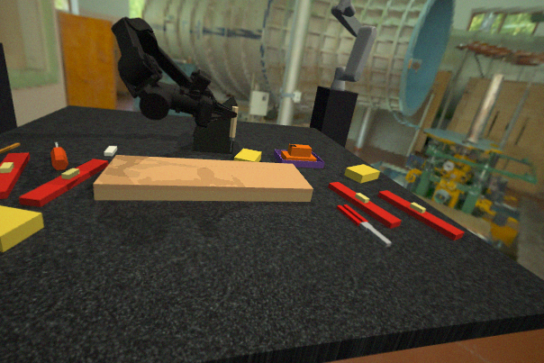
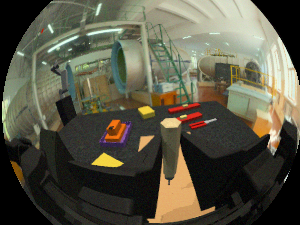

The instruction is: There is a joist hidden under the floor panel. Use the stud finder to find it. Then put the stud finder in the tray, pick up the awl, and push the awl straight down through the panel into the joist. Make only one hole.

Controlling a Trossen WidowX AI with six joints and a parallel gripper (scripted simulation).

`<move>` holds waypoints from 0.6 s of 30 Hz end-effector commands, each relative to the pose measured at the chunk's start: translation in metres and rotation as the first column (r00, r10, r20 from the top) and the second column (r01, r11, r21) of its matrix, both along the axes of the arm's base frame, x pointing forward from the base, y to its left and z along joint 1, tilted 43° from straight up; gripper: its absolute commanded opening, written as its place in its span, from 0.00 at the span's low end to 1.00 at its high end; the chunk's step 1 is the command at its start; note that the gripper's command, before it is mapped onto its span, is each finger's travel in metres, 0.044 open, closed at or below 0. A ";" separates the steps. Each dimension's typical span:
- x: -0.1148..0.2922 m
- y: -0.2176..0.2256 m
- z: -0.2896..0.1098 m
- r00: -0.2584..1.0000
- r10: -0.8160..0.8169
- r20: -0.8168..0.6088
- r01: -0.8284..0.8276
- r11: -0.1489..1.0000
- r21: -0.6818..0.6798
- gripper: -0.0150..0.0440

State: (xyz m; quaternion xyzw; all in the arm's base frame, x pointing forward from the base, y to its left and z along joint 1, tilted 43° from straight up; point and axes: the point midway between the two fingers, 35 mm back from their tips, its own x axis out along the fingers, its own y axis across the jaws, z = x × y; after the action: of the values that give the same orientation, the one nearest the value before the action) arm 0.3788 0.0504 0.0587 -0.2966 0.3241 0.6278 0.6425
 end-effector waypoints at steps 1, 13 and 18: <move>0.002 0.001 0.002 1.000 0.008 0.014 -0.008 1.000 0.014 0.25; 0.002 -0.008 -0.009 1.000 0.008 0.014 -0.008 1.000 0.012 0.25; 0.002 -0.013 -0.014 1.000 0.008 0.014 -0.008 1.000 0.012 0.25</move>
State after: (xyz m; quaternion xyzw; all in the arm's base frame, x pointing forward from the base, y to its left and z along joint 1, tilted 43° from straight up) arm 0.3806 0.0384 0.0475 -0.2980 0.3196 0.6278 0.6442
